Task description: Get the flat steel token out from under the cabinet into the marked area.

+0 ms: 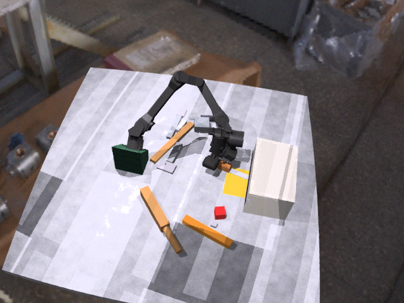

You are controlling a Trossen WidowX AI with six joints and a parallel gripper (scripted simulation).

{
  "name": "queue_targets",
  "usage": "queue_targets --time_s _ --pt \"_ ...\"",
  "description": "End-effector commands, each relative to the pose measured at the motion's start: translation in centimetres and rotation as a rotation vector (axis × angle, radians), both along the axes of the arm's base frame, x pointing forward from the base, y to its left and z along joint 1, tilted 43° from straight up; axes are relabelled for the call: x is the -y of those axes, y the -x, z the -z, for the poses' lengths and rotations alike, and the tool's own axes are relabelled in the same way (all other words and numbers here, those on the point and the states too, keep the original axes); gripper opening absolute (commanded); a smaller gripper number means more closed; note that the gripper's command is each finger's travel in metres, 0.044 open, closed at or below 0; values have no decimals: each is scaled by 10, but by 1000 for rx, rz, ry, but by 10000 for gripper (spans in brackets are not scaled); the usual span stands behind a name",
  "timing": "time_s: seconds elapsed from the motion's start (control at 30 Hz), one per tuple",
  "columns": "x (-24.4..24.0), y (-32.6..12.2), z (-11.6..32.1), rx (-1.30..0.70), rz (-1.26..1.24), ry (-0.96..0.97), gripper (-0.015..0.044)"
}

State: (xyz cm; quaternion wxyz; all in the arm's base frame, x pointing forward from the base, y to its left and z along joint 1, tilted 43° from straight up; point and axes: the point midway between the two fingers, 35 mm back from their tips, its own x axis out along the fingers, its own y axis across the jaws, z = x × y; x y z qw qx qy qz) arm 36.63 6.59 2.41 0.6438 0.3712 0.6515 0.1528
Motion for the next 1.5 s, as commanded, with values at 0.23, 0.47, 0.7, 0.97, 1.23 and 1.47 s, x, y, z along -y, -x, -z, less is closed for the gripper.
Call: queue_targets --time_s 0.23,0.47,0.7,0.97,1.23,1.47 --pt "-5 14 -1 -10 2 -1 0" --pt "-7 21 -2 -10 2 -1 0" --pt "-10 28 -4 -11 2 -2 0" --pt "-13 37 -5 -11 2 -2 0" --pt "-15 45 -7 -12 2 -2 0" --pt "-18 53 -8 -12 2 -2 0"
